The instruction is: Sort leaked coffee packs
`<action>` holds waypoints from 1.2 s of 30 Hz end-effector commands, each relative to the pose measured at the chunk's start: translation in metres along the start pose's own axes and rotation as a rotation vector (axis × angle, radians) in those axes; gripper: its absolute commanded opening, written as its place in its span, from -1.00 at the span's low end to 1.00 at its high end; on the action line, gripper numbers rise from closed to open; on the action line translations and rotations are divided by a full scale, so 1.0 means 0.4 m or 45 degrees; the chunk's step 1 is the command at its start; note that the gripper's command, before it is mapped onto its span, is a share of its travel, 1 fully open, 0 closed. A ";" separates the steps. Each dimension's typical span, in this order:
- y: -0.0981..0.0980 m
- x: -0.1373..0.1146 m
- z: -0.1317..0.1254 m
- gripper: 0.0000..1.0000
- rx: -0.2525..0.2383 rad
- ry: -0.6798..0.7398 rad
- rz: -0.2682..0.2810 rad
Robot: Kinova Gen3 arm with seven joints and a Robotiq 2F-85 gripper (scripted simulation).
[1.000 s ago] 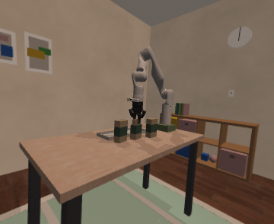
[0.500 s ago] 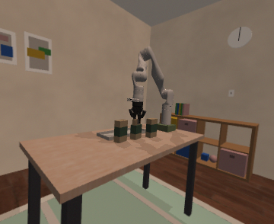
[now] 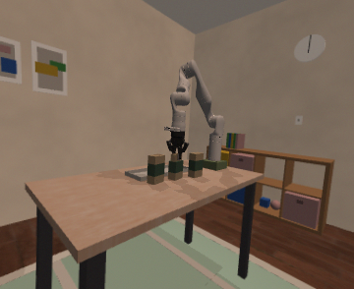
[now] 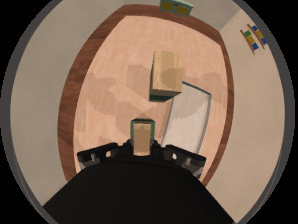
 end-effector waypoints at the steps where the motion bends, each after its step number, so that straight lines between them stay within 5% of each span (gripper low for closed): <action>1: 0.002 0.000 0.000 -0.53 0.000 0.000 -0.001; 24: -0.126 0.000 0.000 -0.53 0.000 0.000 -0.001; 36: -0.135 0.000 0.000 -0.53 0.000 0.000 -0.001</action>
Point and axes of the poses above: the point where the finger pads meet when closed, its own y axis out along the fingers, its own z axis across the jaws, x = y × z, the point moved 2 cm from there along -y, back along the fingers, and after that the axes turned 10 degrees about y, right-handed, at the moved point
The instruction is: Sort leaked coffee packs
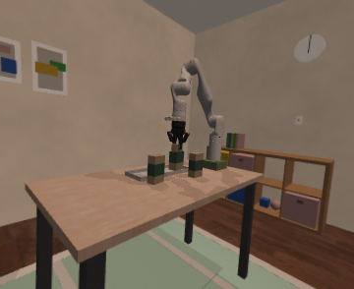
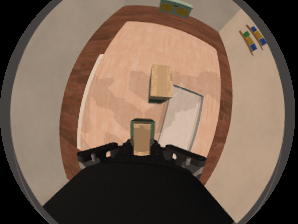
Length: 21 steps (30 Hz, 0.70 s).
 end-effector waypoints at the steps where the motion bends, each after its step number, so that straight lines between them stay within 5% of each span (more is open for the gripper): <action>1: -0.003 -0.001 0.000 -0.53 0.000 0.000 0.003; 16: -0.003 0.000 0.041 -0.53 0.000 0.000 0.003; 21: -0.003 0.003 0.115 -0.53 0.000 0.000 0.003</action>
Point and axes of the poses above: the point where the finger pads meet when closed, its own y axis out along the fingers, its own z axis across the jaws, x = y × z, the point moved 2 cm from there along -y, back along the fingers, and after that the axes turned 10 degrees about y, right-handed, at the moved point
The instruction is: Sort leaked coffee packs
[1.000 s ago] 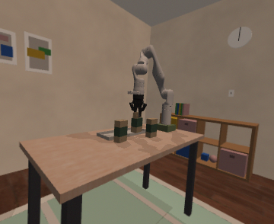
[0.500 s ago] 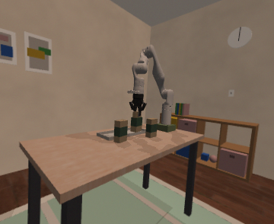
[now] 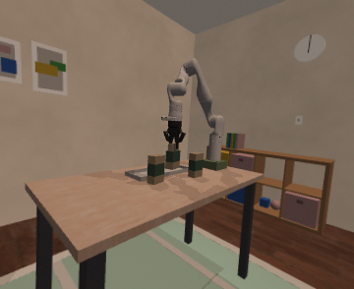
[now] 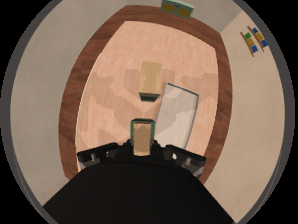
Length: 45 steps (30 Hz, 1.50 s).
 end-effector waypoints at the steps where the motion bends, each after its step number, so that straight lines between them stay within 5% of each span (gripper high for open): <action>1: -0.003 0.001 0.063 -0.53 0.002 0.029 0.003; 10: -0.004 0.010 0.217 -0.53 0.002 0.029 0.003; 18: -0.004 0.013 0.271 -0.53 0.002 0.029 0.003; 45: 0.011 0.014 0.279 -0.53 0.002 0.029 0.003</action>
Point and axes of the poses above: the point where the finger pads meet when closed, its own y axis out along the fingers, its own z axis across the jaws, x = y × z, the point moved 2 cm from there along -y, back along the fingers, and after that the axes turned 10 degrees about y, right-handed, at the moved point
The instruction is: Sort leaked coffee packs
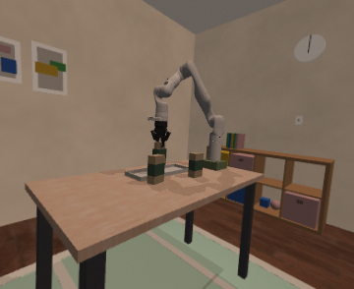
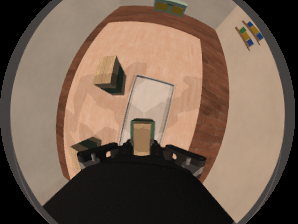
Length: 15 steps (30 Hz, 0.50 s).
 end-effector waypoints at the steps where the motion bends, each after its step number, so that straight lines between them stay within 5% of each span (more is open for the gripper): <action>1: 0.003 0.001 -0.001 -0.53 -0.001 -0.001 -0.002; 15: 0.079 0.001 -0.001 -0.53 -0.001 -0.001 -0.002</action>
Point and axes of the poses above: the point where the finger pads meet when closed, its own y axis out along the fingers, its own z axis across the jaws, x = y × z, the point moved 2 cm from there along -y, back along the fingers, and after that the axes turned 10 degrees about y, right-handed, at the moved point
